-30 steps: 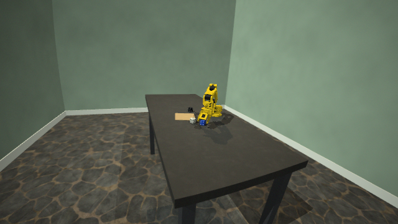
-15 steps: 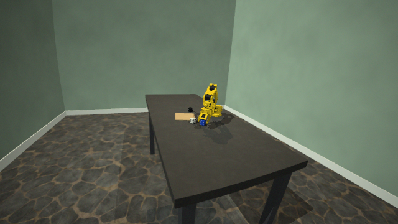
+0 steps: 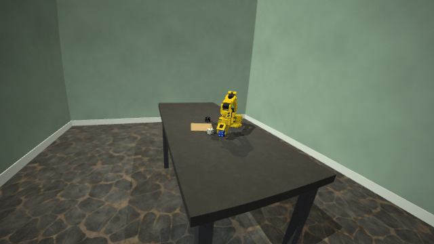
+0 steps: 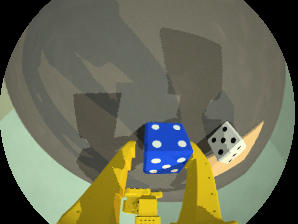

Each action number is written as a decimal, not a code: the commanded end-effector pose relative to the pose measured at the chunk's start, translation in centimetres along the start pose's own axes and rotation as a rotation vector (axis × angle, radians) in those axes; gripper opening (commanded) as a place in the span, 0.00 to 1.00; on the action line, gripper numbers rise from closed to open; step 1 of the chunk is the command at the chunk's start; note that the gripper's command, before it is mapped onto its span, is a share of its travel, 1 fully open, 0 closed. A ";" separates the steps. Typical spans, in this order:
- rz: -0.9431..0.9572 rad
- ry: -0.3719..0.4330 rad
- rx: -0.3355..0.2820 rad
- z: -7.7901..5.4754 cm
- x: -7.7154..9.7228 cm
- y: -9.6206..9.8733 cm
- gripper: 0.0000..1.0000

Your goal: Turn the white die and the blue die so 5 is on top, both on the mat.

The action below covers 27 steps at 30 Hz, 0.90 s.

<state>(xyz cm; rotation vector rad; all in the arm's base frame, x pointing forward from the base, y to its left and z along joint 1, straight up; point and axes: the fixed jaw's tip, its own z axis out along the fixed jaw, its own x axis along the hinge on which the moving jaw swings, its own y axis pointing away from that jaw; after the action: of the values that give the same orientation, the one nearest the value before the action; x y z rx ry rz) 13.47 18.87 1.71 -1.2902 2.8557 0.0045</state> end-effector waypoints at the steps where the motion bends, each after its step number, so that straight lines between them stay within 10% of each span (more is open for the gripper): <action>1: 0.002 -0.036 -0.003 -0.5 -0.4 -0.3 0.21; 27: 0.002 -0.036 -0.003 -0.5 -0.4 -0.5 0.11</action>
<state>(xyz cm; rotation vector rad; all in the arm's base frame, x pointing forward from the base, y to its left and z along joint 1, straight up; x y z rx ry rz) 13.74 18.62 1.69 -1.2928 2.8557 0.0043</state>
